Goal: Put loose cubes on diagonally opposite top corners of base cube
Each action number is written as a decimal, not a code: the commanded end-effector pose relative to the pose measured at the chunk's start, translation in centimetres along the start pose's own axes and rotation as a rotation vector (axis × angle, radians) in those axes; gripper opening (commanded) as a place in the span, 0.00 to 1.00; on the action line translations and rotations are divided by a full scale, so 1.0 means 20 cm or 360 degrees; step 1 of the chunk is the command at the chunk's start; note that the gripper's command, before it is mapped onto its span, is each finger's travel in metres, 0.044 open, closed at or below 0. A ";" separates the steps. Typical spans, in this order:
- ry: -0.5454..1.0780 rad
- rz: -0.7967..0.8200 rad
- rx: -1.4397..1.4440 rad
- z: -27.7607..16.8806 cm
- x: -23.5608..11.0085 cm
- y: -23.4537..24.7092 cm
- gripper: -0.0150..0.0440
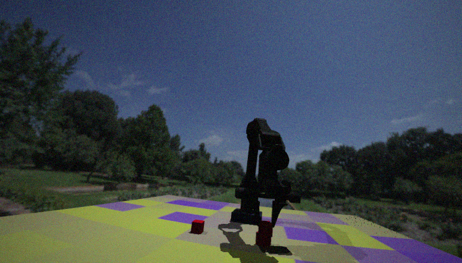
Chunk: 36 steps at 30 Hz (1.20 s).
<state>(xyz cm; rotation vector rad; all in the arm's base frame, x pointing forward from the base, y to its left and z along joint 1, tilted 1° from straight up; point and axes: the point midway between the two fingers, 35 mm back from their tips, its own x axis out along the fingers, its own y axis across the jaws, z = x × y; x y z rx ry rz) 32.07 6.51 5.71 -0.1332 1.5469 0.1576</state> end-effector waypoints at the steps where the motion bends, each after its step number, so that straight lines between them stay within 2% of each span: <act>1: 0.0004 0.0007 0.0000 0.00 0.01 0.00 0.60; 29: 0.0000 0.0000 0.0000 0.00 -0.15 0.00 0.60; 31: 0.0006 -0.0003 0.0070 -0.01 -0.15 -0.03 0.69; 36: -0.0022 -0.0019 0.0573 -0.03 -0.20 -0.24 0.70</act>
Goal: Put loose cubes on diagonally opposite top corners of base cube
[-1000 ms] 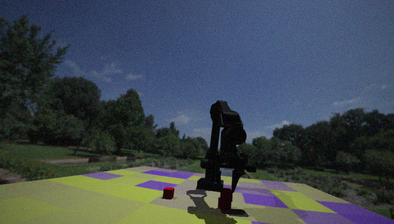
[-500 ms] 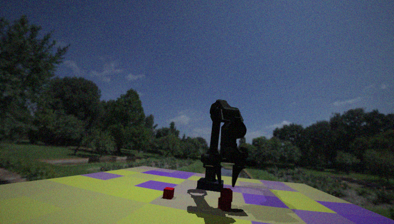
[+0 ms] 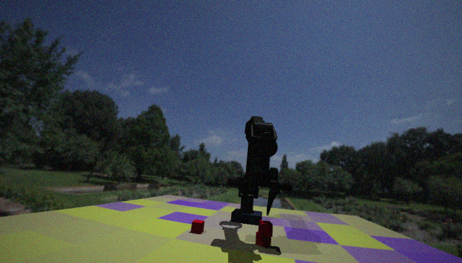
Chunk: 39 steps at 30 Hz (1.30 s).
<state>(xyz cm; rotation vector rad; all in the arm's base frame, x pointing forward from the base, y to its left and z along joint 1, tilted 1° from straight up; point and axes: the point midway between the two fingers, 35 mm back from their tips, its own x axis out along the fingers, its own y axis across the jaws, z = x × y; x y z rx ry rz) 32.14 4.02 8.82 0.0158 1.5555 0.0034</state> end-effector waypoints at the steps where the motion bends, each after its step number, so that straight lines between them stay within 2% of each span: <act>1: -0.0029 -0.0010 0.0370 0.01 -0.05 -0.17 0.70; 10: -0.0043 -0.0020 0.1313 -0.06 -0.13 -0.55 0.70; 21: -0.0011 -0.0023 0.2439 -0.25 -0.20 -0.94 0.70; 29: -0.0008 -0.0023 0.2506 -0.26 -0.20 -0.96 0.70; 36: -0.0008 -0.0023 0.2506 -0.26 0.08 -0.96 0.70; 39: -0.0008 -0.0023 0.2506 -0.27 0.11 -0.96 0.70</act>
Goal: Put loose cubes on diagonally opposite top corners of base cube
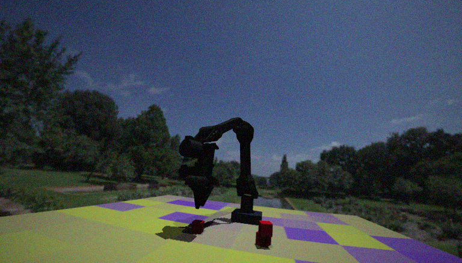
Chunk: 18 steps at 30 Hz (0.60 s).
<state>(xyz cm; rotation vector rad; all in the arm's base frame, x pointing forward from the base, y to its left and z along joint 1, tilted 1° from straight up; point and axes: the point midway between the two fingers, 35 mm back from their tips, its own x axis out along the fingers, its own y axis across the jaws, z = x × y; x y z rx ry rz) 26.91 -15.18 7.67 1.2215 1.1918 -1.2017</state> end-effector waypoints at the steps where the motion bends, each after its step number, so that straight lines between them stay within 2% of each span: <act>1: 0.0002 -0.0014 0.0008 0.00 0.06 -0.01 0.70; 18: 0.0004 -0.0014 0.0009 0.00 0.18 -0.01 0.70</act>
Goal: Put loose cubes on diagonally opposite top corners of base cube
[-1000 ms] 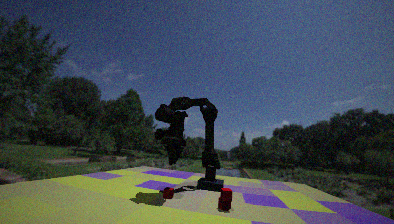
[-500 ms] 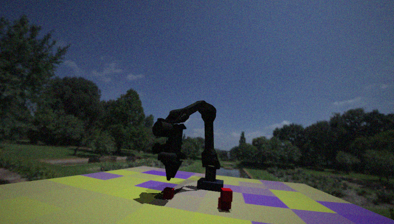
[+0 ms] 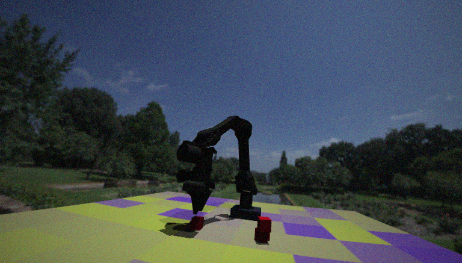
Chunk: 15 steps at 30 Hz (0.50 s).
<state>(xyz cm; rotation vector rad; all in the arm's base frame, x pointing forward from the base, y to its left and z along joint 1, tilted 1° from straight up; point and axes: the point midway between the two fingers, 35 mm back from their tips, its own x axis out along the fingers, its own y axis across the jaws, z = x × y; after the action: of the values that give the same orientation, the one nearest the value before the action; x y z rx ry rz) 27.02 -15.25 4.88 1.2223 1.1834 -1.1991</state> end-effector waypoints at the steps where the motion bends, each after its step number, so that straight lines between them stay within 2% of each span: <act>1: 0.0011 -0.0025 0.0007 -0.01 0.05 -0.02 0.70; 15: 0.0009 -0.0025 0.0007 -0.01 0.16 -0.02 0.70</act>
<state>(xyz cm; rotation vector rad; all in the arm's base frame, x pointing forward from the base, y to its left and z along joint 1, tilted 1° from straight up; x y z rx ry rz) 27.03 -15.25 2.55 1.2225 1.1845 -1.1999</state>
